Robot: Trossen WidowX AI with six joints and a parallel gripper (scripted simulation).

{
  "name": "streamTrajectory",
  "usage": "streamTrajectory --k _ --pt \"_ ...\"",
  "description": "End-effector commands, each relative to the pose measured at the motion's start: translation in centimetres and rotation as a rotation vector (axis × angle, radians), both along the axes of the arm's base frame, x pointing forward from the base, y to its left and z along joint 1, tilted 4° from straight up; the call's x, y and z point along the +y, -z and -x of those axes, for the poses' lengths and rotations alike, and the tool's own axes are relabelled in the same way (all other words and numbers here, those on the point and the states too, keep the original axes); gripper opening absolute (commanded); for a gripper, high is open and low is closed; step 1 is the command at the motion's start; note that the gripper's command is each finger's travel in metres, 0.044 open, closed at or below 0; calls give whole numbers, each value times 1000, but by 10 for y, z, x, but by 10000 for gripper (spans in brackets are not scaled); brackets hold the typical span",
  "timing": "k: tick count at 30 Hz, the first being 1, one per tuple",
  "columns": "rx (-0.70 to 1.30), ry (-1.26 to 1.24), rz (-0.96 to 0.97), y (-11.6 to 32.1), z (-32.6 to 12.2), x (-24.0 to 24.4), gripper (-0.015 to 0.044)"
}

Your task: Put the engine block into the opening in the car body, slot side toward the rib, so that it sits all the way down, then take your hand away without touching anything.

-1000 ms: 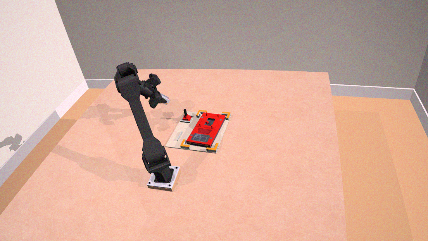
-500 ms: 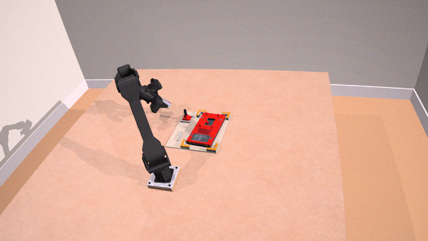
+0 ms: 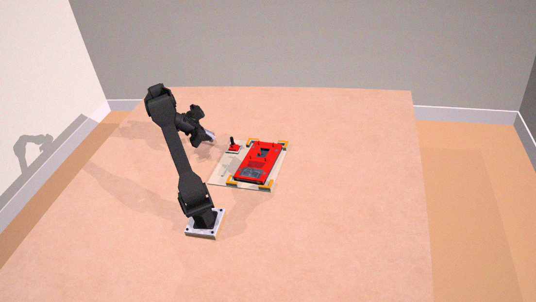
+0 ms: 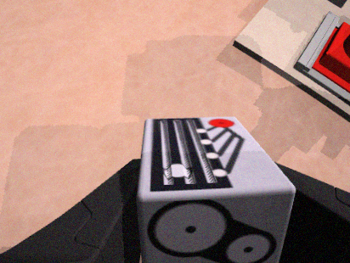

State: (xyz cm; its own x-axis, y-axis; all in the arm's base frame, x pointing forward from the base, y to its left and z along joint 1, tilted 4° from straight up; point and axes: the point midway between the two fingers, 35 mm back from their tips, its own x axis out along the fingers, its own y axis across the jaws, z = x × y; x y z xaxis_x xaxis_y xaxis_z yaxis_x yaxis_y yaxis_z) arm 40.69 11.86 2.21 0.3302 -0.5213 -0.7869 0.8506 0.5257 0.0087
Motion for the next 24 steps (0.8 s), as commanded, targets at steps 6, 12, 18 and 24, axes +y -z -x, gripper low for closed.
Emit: streamTrajectory --k 6,12,18,24 --pt "2 3 6 17 2 0 0" --pt "-5 0 8 13 0 0 53" --pt "-5 0 8 13 0 0 210" --pt "-5 0 8 13 0 0 368"
